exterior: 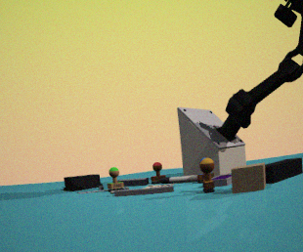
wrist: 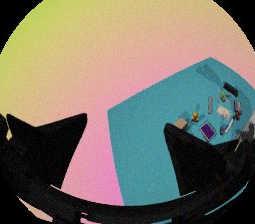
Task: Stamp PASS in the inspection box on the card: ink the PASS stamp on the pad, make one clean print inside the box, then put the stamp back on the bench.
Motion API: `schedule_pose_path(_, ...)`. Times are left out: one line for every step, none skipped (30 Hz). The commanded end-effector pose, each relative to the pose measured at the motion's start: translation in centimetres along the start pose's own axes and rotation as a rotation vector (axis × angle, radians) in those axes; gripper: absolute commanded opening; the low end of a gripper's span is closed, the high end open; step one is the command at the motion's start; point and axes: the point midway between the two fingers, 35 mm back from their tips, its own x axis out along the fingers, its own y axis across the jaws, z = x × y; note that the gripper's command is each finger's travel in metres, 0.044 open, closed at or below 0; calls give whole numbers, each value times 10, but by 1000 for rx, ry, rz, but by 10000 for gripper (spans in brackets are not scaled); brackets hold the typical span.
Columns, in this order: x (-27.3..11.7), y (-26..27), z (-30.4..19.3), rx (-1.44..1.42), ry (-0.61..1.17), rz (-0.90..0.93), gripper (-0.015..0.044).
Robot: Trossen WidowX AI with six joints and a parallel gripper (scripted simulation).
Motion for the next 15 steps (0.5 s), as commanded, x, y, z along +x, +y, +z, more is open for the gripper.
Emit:
schedule_pose_path(1, 0, 1, -2, 1, -3, 374)
schedule_pose_path(5, -1, 3, -9, 2, -13, 347)
schedule_pose_path(12, -3, 7, -19, 5, -28, 321)
schedule_pose_path(21, -6, 12, -34, 10, -50, 295)
schedule_pose_path(33, -9, 19, -54, 17, -78, 269)
schedule_pose_path(47, -14, 27, -77, 28, -111, 242)
schedule_pose_path(63, -21, 35, -102, 41, -147, 217)
schedule_pose_path(76, -27, 42, -123, 53, -177, 217)
schedule_pose_path(84, -31, 47, -137, 62, -196, 217)
schedule_pose_path(94, -36, 52, -152, 72, -218, 217)
schedule_pose_path(104, -42, 57, -185, 87, -239, 217)
schedule_pose_path(115, -50, 63, -221, 104, -262, 217)
schedule_pose_path(126, -57, 69, -254, 122, -282, 217)
schedule_pose_path(134, -63, 73, -282, 137, -298, 217)
schedule_pose_path(141, -68, 76, -303, 150, -311, 217)
